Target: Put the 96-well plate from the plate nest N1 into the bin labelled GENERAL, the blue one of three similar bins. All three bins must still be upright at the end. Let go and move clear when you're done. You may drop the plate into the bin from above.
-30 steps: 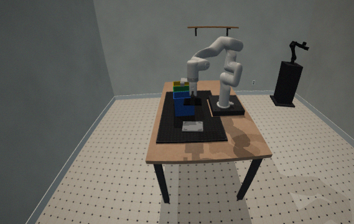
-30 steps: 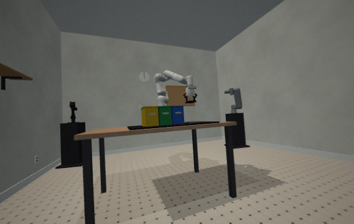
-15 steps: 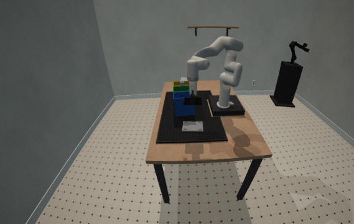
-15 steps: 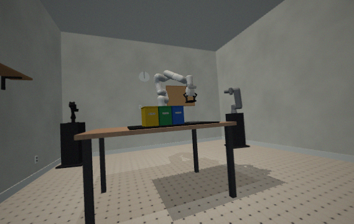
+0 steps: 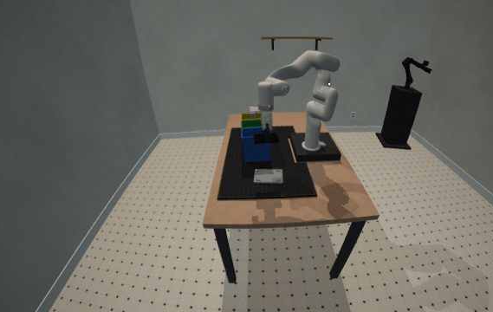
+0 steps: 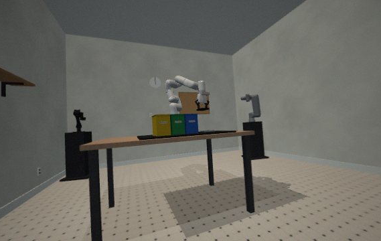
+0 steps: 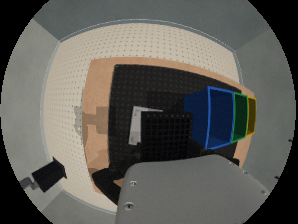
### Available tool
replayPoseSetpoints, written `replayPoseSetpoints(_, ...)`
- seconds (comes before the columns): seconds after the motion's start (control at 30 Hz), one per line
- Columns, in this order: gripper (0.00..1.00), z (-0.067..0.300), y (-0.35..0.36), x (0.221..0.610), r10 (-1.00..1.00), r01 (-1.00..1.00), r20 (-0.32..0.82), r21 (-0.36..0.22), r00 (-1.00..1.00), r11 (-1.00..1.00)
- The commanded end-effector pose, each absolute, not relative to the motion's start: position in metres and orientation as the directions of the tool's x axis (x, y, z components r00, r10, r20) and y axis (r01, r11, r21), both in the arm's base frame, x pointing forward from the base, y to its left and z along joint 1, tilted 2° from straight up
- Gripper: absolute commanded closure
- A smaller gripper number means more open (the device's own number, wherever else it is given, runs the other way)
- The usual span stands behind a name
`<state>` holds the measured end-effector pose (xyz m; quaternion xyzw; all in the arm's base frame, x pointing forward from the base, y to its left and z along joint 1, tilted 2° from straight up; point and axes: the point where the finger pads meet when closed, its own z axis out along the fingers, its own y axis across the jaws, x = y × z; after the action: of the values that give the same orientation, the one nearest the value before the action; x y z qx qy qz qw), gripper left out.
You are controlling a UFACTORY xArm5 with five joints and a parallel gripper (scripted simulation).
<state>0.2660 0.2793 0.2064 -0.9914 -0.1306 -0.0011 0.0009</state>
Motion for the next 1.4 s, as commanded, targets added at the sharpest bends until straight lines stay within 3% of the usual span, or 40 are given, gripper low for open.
replayPoseSetpoints(0.0,1.0,0.207,0.268,0.274,0.264,0.264,0.006,-0.003,0.965,-0.965)
replayPoseSetpoints(1.37,1.0,0.199,0.158,0.331,0.264,0.264,-0.002,0.0,0.965,-0.965)
